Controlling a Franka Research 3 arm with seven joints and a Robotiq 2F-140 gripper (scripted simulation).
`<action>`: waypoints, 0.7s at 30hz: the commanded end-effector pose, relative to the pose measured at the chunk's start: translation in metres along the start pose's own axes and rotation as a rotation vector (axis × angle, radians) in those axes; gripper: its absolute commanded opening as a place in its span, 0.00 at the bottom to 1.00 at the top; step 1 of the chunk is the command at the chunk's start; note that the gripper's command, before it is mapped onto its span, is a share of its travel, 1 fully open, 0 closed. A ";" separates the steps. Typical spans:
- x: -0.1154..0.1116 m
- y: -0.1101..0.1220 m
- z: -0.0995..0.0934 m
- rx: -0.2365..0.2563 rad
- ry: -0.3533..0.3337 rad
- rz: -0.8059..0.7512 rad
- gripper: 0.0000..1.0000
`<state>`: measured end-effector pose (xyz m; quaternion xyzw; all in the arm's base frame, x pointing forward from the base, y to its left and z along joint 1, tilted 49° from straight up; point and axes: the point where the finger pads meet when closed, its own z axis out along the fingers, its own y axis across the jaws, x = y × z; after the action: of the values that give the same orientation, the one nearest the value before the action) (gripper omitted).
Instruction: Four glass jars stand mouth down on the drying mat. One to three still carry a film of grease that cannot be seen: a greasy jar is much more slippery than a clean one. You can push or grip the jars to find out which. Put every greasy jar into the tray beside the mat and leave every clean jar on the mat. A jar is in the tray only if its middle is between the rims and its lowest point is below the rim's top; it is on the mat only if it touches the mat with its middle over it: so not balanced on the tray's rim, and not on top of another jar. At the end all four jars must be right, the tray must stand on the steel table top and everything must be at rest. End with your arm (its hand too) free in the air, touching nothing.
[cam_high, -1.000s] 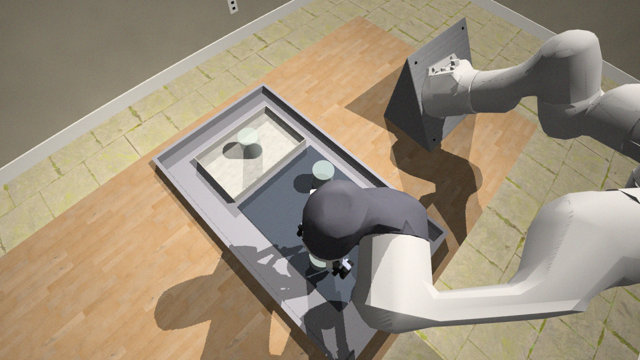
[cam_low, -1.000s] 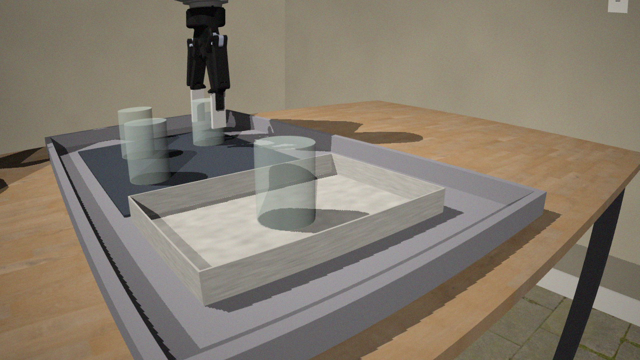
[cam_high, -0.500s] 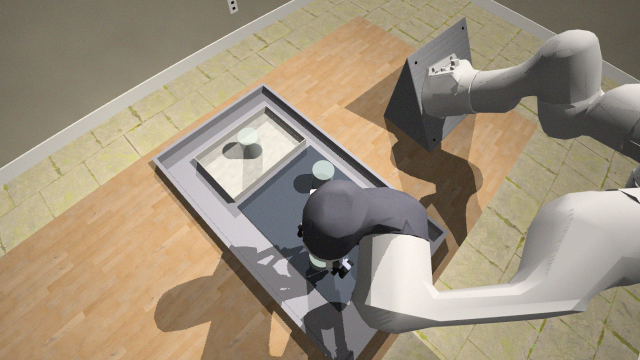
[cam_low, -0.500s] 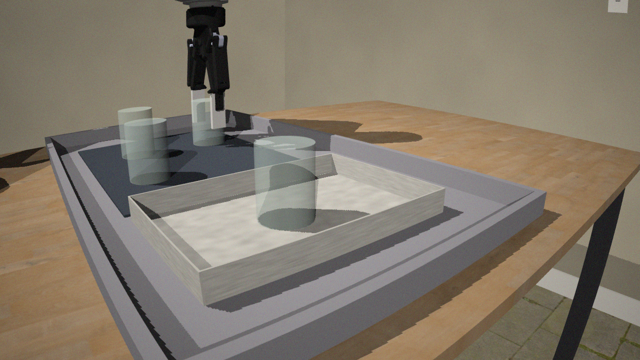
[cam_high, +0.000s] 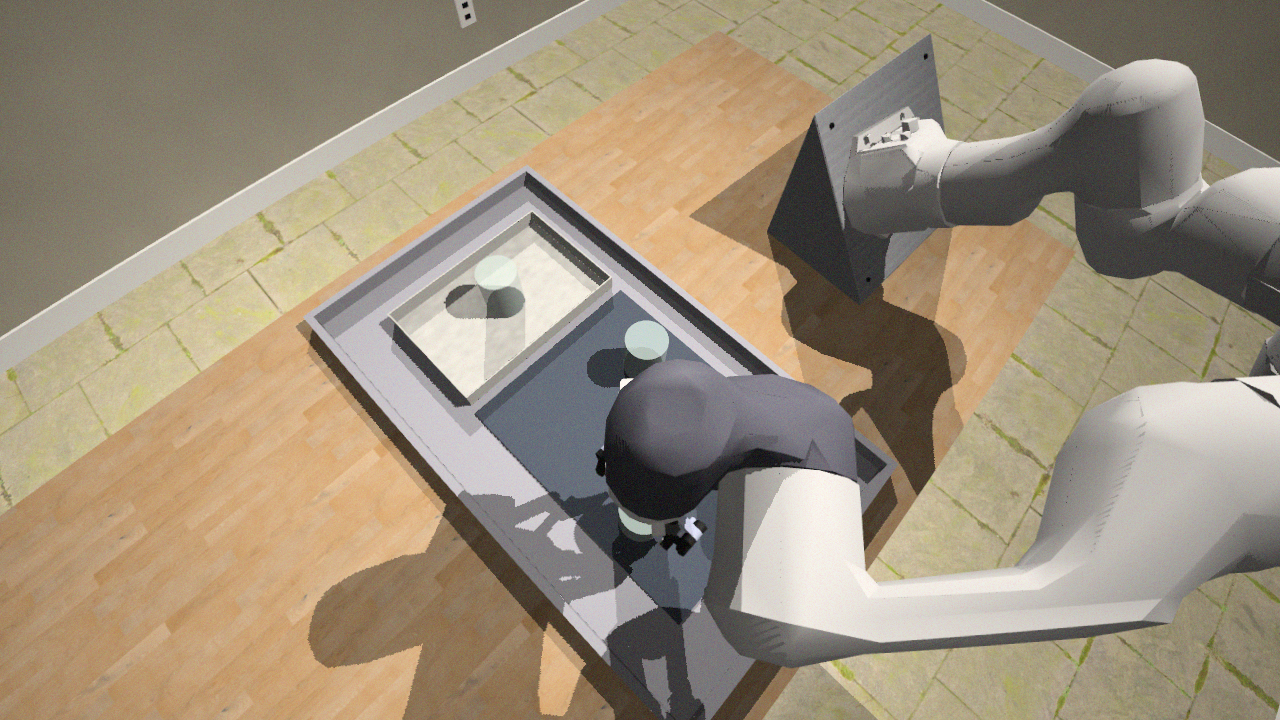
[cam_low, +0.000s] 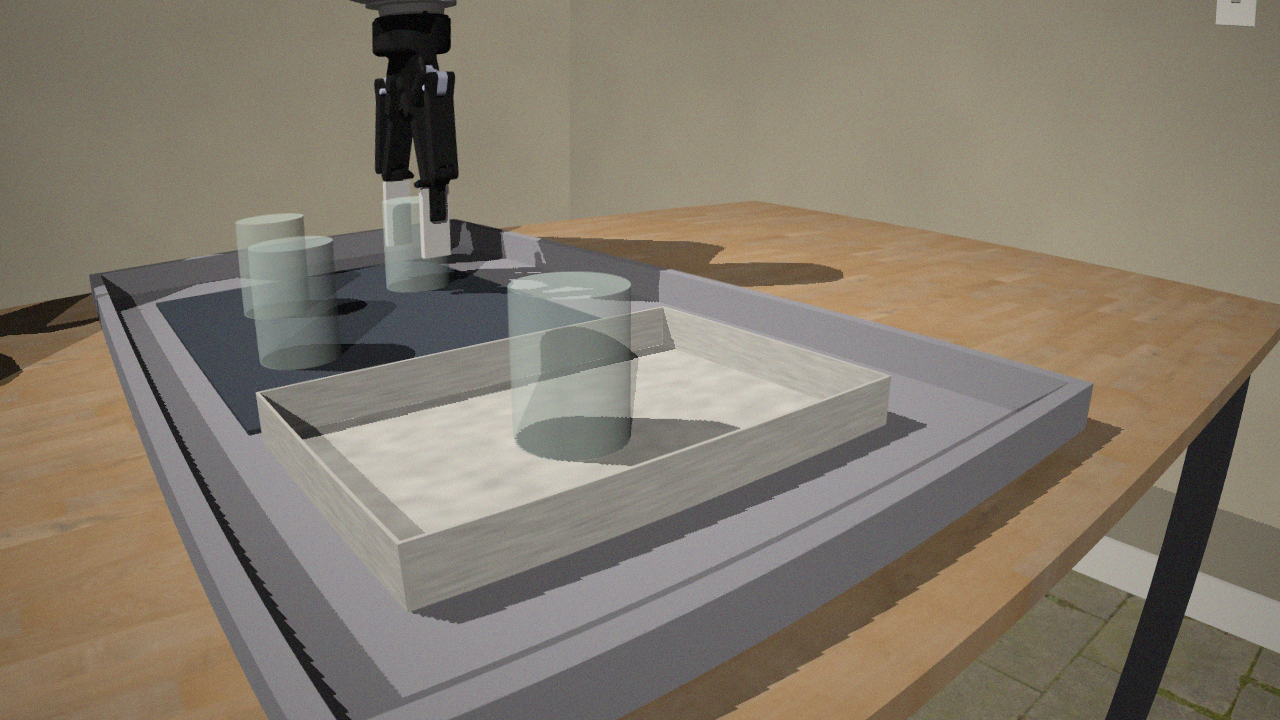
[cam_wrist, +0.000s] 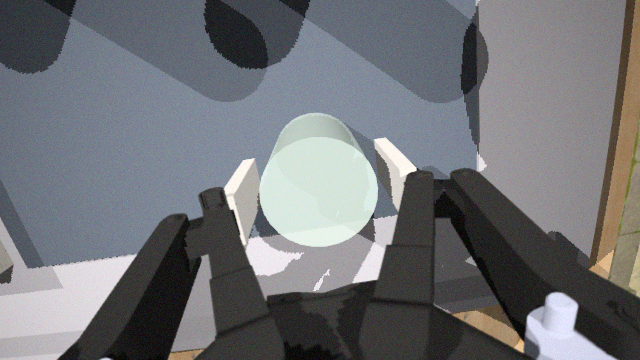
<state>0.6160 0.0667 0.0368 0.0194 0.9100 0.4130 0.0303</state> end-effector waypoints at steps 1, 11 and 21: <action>0.001 0.000 0.002 -0.001 0.000 -0.001 0.54; 0.001 0.000 0.002 -0.001 0.000 -0.001 0.51; 0.001 0.000 0.002 -0.001 0.000 -0.001 0.51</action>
<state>0.6160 0.0667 0.0368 0.0193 0.9100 0.4130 0.0303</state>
